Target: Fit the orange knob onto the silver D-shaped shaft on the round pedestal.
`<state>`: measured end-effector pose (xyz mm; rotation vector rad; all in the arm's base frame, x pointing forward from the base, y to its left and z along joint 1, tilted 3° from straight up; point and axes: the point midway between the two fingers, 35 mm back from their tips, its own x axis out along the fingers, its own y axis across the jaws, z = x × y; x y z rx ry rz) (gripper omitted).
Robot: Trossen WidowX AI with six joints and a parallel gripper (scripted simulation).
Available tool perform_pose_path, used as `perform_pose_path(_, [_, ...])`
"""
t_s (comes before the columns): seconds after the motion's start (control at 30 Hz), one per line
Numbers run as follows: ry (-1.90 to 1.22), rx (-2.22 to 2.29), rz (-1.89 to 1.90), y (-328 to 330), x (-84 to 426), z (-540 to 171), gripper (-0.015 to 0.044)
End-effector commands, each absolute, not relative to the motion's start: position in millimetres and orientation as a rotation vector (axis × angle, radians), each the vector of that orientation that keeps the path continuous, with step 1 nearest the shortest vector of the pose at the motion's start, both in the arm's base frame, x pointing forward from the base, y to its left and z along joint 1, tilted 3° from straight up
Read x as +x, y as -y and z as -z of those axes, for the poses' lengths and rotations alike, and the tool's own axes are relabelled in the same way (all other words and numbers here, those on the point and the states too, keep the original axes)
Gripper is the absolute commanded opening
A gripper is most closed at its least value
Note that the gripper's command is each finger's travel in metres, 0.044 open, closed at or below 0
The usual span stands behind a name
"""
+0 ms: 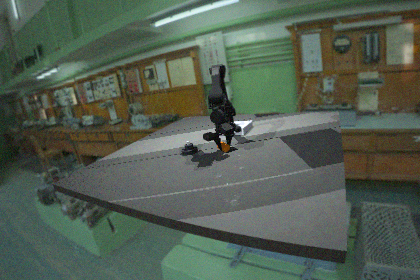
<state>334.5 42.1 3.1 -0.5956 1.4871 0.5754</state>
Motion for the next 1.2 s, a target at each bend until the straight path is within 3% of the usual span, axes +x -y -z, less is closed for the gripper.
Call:
perform_pose_path(0.0, [-1.441, -0.576, -0.589, -40, 333, -5, 0.0179])
perform_pose_path(1.17, [-0.888, -0.360, -0.689, -16, 307, -19, 0.0179])
